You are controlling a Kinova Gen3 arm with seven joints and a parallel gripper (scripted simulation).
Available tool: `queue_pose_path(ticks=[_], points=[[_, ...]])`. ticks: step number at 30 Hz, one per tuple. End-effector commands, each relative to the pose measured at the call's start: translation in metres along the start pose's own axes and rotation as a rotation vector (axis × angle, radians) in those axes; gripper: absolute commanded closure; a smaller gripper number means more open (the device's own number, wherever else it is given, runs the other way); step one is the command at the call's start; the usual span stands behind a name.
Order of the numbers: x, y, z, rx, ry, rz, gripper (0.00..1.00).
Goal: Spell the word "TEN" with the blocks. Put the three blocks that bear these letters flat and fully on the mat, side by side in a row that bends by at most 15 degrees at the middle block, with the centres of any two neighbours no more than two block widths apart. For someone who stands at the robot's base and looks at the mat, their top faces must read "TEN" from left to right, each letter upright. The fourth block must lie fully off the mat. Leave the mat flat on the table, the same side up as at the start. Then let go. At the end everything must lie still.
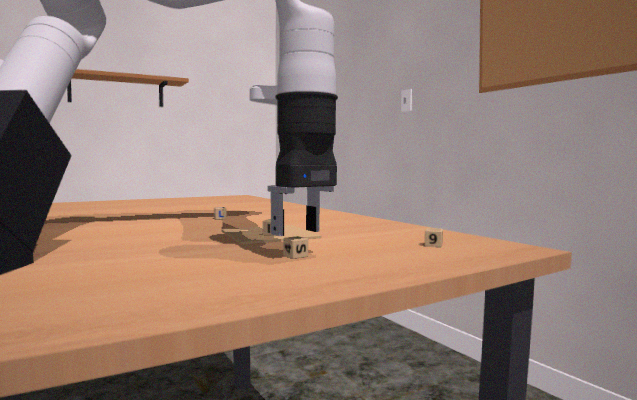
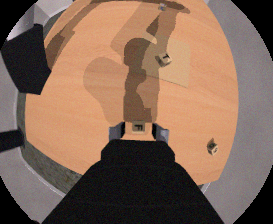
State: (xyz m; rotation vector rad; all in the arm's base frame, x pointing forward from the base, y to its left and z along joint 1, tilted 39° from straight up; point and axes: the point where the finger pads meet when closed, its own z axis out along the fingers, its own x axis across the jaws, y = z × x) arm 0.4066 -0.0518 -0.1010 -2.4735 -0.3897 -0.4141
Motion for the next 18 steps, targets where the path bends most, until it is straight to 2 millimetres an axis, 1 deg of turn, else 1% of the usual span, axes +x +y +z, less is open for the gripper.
queue_pose_path(ticks=[1,9,18], points=[[0.0,0.001,-0.001,-0.002,0.001,0.0,0.0],[0.0,0.001,0.003,-0.002,0.001,0.0,0.0],[0.0,0.001,0.019,-0.002,0.001,0.0,0.0]])
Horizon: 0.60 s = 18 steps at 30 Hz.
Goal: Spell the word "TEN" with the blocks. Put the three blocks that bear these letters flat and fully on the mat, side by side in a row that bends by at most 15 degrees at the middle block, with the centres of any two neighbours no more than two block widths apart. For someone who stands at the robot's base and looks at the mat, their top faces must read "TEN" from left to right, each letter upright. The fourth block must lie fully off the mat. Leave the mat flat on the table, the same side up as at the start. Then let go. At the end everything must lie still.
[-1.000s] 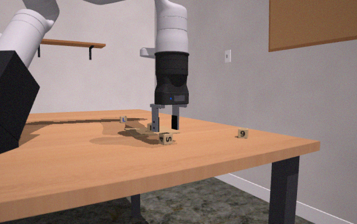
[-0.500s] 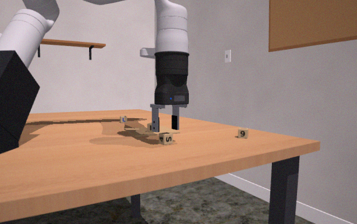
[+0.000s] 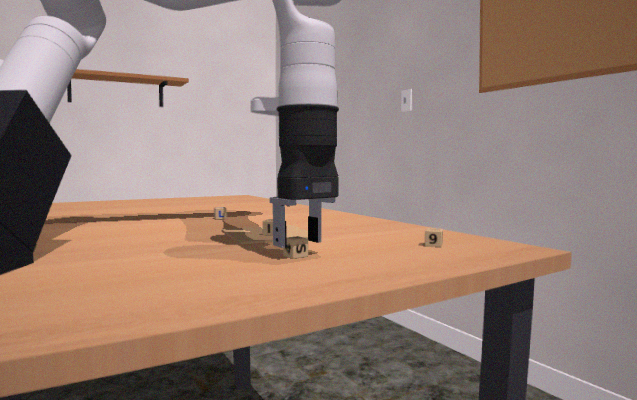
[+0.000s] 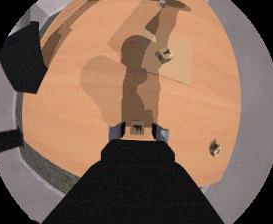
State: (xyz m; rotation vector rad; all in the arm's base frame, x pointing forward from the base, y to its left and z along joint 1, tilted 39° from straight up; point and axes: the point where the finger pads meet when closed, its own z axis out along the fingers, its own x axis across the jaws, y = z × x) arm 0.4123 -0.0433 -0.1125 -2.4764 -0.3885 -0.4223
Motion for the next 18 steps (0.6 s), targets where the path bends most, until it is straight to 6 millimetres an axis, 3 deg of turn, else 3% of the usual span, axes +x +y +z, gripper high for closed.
queue_pose_path(ticks=[1,18], points=[[-0.002,-0.001,0.006,0.003,-0.004,0.001,0.0],[-0.002,-0.001,0.016,0.003,-0.004,0.001,0.0]])
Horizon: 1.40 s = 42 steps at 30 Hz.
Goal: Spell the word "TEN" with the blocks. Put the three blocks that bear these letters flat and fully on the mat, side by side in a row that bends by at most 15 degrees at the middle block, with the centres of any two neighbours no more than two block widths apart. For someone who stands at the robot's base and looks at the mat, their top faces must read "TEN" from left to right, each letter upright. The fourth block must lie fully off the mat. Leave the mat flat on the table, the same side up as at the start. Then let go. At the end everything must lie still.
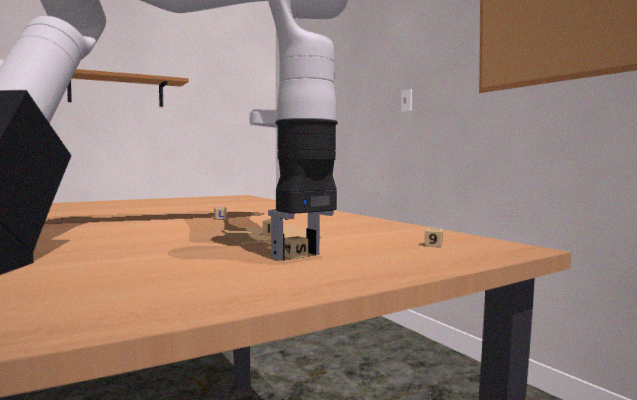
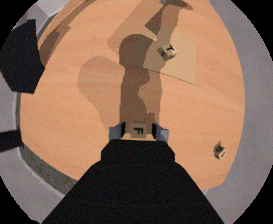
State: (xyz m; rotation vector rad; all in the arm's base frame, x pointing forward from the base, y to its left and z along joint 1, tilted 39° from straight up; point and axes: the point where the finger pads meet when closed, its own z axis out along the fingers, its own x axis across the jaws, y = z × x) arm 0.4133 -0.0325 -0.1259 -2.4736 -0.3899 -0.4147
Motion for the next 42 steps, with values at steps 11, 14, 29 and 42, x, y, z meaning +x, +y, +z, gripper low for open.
queue_pose_path(ticks=[11,14,29,42], points=[[0.0001,0.0006,-0.0007,-0.001,0.001,0.0,0.0],[0.0001,0.0006,-0.0007,-0.001,0.001,0.0,0.0],[0.0001,0.0006,-0.0007,-0.001,0.001,0.0,0.0],[0.0001,0.0006,-0.0007,-0.001,0.001,0.0,0.21]])
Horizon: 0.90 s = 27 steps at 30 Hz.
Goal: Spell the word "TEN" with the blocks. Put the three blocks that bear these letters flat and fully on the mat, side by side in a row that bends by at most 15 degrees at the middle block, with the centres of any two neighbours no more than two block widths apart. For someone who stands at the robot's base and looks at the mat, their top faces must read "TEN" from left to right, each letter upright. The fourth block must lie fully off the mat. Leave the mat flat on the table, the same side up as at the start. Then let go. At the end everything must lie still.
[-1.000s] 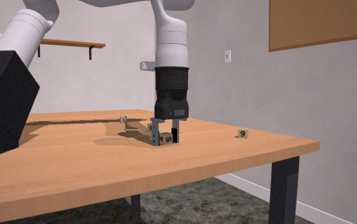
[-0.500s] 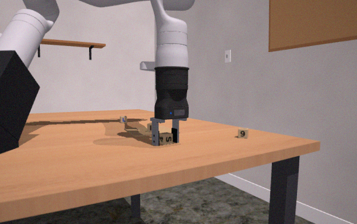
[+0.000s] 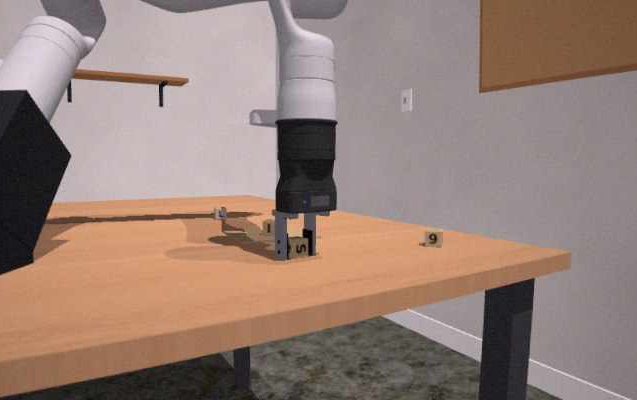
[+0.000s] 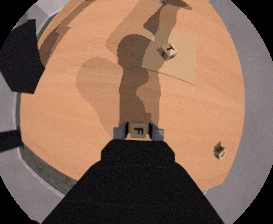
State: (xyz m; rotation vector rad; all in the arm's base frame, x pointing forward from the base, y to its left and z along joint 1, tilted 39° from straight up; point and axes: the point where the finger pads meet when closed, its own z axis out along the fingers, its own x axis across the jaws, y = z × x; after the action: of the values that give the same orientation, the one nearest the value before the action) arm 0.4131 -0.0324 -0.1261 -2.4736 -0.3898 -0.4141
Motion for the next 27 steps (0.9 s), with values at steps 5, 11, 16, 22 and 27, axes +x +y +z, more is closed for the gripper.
queue_pose_path(ticks=[5,11,16,22,27], points=[[0.0004,0.0006,-0.0008,-0.002,0.001,0.0,0.21],[0.0004,0.0006,-0.0008,-0.002,0.001,0.0,0.51],[0.0004,0.0006,-0.0008,-0.002,0.001,0.0,0.51],[0.0004,0.0006,-0.0008,-0.002,0.001,0.0,0.51],[0.0004,0.0006,-0.0008,-0.002,0.001,0.0,0.51]])
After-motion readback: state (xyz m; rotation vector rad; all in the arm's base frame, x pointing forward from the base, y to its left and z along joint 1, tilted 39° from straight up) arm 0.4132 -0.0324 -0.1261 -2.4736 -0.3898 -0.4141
